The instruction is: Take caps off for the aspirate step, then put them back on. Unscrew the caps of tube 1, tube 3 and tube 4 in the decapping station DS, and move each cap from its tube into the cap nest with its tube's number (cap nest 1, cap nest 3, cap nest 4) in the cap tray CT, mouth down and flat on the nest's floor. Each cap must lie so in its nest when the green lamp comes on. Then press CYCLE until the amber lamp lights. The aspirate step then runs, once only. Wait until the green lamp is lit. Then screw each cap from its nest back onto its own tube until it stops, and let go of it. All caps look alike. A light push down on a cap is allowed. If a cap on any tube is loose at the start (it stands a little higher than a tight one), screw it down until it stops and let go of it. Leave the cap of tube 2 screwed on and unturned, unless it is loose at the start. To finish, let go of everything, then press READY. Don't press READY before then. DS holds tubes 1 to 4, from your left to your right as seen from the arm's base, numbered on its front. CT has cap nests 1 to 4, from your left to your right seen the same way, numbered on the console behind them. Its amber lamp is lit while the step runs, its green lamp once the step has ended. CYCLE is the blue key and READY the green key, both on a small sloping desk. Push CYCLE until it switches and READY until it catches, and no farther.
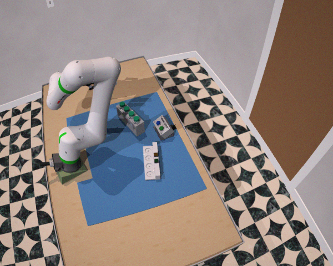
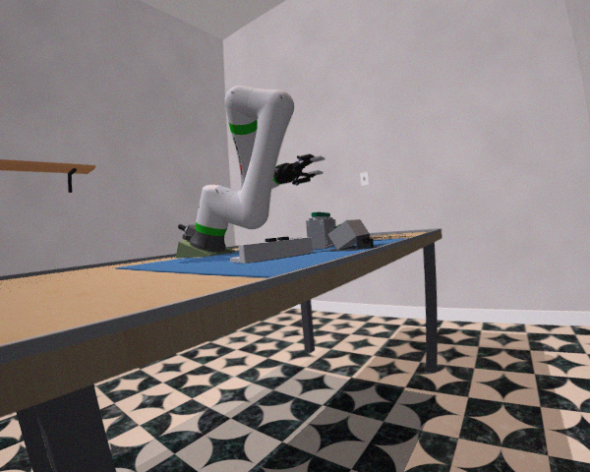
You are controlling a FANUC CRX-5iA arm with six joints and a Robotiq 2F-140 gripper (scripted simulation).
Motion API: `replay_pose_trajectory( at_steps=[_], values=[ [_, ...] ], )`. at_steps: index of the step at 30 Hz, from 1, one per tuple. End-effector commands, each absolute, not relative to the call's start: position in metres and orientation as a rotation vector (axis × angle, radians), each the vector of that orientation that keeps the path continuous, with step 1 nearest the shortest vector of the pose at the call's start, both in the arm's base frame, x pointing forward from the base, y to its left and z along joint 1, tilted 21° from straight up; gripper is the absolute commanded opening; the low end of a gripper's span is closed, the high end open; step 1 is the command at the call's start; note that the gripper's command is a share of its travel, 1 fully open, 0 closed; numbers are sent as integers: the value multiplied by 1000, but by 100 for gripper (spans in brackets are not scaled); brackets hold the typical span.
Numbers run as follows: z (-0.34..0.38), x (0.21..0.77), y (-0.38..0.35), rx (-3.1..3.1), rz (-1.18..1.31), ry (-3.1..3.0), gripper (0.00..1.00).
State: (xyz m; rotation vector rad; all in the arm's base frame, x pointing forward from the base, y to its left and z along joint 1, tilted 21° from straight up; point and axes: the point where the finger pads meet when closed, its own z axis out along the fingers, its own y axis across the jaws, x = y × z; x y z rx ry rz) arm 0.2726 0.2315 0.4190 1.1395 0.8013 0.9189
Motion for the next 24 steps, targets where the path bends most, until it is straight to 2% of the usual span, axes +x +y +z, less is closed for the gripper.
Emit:
replay_pose_trajectory(
  at_steps=[1,24],
  values=[
    [415,285,220,1185,899,788,35],
    [378,335,143,1514,774,646,35]
  ],
)
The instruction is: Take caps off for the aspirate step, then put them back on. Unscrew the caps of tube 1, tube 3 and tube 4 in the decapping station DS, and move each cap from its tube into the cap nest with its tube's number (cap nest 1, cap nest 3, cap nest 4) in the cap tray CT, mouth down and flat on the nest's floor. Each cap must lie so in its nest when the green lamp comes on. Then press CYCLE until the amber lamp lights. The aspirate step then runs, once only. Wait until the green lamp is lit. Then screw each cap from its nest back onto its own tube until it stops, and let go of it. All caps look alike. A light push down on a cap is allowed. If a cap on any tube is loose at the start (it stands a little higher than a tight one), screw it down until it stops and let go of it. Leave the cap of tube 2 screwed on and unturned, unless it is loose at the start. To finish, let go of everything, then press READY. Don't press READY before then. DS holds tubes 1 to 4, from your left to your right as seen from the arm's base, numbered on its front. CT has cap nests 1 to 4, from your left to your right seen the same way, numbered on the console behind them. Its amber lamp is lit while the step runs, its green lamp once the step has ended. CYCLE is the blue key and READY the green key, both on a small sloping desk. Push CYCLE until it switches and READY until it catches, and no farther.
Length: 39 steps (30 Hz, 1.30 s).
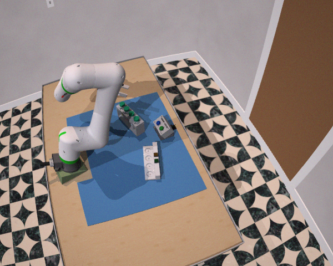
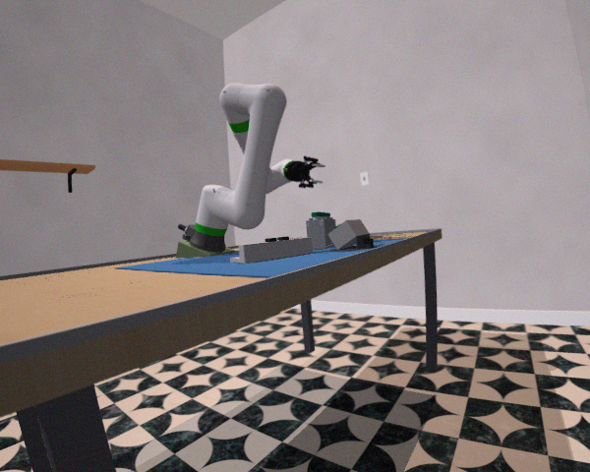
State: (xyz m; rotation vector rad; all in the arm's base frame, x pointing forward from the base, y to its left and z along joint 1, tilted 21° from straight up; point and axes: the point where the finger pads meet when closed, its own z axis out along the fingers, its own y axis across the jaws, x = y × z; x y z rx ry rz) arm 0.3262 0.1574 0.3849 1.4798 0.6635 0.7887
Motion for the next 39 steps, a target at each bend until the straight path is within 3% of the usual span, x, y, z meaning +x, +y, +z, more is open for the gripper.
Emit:
replay_pose_trajectory(
  at_steps=[1,39],
  values=[
    [376,337,139,1514,774,646,35],
    [299,357,22,2115,567,153,35]
  ],
)
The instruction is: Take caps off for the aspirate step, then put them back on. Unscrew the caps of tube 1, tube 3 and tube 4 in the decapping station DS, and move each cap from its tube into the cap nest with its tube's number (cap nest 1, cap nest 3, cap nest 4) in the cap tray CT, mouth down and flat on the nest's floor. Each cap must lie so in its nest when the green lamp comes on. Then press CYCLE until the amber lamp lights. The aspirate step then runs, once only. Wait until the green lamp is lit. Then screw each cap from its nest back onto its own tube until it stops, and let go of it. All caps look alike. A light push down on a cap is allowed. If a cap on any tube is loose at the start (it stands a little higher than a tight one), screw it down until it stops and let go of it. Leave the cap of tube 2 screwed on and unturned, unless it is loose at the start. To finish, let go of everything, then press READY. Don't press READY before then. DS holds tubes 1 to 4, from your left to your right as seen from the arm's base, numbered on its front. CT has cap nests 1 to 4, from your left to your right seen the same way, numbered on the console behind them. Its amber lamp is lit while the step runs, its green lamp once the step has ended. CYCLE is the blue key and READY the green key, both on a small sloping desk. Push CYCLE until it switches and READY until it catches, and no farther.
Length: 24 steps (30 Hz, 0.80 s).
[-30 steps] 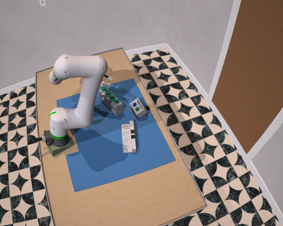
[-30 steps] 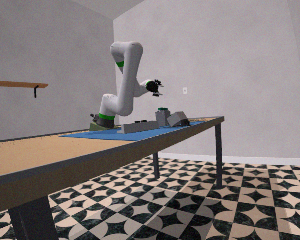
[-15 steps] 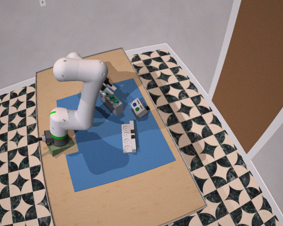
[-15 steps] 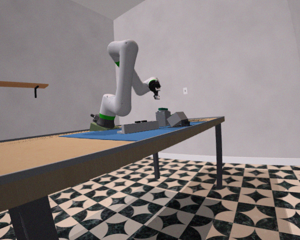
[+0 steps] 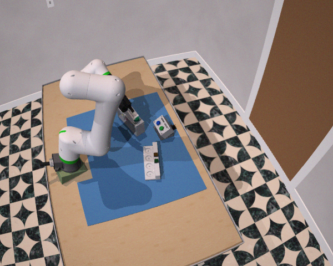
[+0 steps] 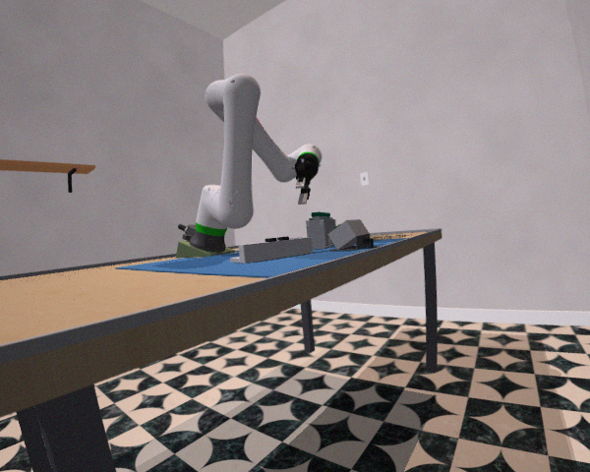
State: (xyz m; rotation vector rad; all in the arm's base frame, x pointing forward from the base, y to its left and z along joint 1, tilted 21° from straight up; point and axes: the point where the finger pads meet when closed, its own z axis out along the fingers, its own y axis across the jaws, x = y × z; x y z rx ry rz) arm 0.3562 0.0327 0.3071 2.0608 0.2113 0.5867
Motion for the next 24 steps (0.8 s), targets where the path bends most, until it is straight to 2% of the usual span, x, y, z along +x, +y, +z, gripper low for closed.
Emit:
replay_pose_trajectory(
  at_steps=[1,24],
  values=[
    [295,356,18,2139,560,123,35],
    [247,342,-24,2507,447,-496,35]
  ],
)
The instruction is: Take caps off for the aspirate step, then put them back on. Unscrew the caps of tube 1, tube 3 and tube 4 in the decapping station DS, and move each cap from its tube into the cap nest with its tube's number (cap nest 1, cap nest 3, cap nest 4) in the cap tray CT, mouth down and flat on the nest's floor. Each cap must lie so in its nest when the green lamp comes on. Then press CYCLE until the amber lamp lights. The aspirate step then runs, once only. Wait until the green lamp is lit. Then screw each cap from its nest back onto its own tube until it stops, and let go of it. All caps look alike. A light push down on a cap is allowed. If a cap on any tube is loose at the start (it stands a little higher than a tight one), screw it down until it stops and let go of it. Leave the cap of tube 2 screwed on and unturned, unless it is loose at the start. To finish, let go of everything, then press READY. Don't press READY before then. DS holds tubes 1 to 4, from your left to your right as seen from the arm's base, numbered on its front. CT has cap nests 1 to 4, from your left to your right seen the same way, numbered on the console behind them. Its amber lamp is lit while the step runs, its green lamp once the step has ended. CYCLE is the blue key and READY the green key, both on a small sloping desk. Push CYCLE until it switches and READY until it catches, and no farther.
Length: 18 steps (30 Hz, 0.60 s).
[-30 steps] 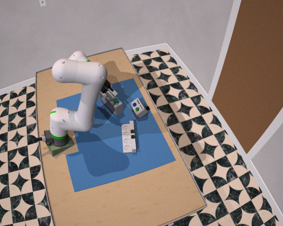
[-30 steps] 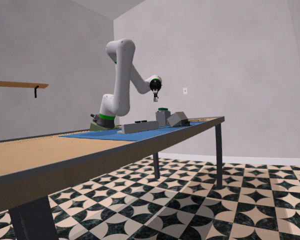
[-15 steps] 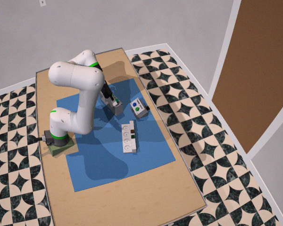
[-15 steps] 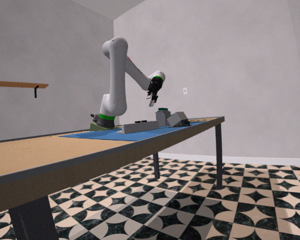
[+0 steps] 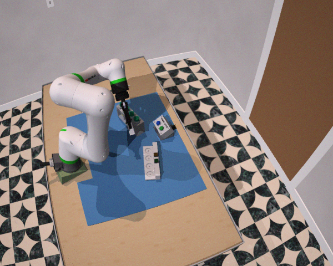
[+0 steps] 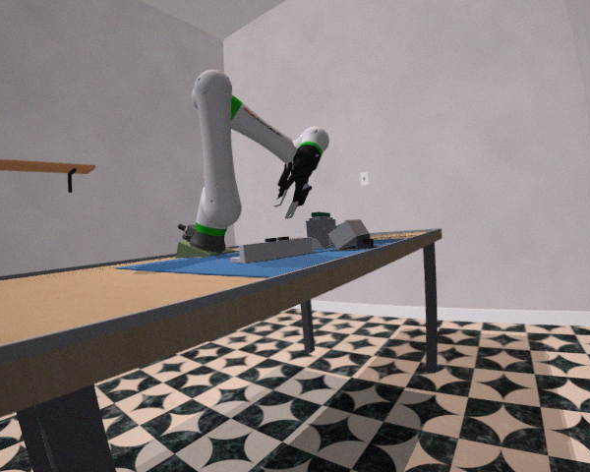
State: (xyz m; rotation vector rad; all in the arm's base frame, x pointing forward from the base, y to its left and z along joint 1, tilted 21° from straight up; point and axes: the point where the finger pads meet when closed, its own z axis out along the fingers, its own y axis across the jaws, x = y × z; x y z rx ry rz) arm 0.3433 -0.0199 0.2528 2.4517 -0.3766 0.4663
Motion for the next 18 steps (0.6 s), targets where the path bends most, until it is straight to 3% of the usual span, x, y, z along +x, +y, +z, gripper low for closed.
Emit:
replay_pose_trajectory(
  at_steps=[1,18],
  values=[
    [247,342,-24,2522,442,-533,35],
    [249,346,-23,2685,398,-1135,35]
  ],
)
